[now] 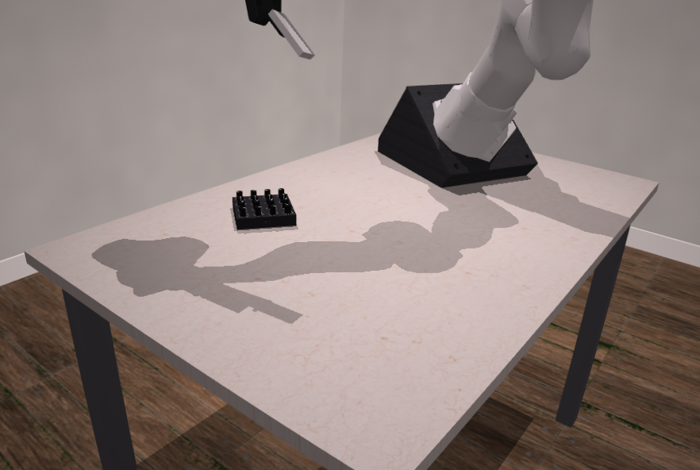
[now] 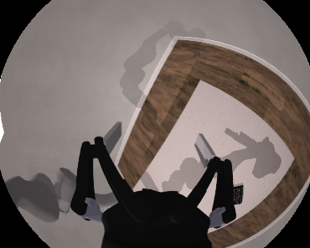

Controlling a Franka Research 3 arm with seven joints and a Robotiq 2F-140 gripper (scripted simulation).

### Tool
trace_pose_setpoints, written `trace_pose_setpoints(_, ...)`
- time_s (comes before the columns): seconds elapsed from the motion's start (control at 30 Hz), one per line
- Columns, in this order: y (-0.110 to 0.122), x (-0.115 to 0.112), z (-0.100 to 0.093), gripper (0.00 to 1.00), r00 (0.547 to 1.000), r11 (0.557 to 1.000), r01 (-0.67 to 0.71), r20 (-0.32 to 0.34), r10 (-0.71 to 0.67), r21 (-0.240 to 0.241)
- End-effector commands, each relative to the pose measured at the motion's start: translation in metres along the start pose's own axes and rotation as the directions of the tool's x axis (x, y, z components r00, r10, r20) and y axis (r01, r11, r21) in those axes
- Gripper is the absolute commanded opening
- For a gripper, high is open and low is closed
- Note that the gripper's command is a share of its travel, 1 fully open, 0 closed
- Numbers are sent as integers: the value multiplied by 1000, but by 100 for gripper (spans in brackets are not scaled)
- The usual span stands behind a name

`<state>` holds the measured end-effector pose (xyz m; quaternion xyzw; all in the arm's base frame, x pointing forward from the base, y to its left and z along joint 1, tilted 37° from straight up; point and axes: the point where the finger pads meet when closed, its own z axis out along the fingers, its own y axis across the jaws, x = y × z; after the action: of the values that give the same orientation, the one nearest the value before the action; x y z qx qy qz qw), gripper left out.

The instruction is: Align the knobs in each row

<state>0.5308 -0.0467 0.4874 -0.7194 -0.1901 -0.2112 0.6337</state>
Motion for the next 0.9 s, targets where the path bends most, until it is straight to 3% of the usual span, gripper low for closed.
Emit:
trace_pose_setpoints(0.0, 0, 0, 0, 100, 1000, 1000, 0, 0, 0, 0)
trace_pose_setpoints(0.6, 3, -1, 0, 100, 1000, 1000, -9, -3, 9, -6)
trace_pose_setpoints(0.7, 43, -9, 2, 100, 993, 991, -114, -42, 111, -68)
trace_pose_setpoints(0.87, 86, -24, 4, 100, 973, 965, -225, -87, 215, -132)
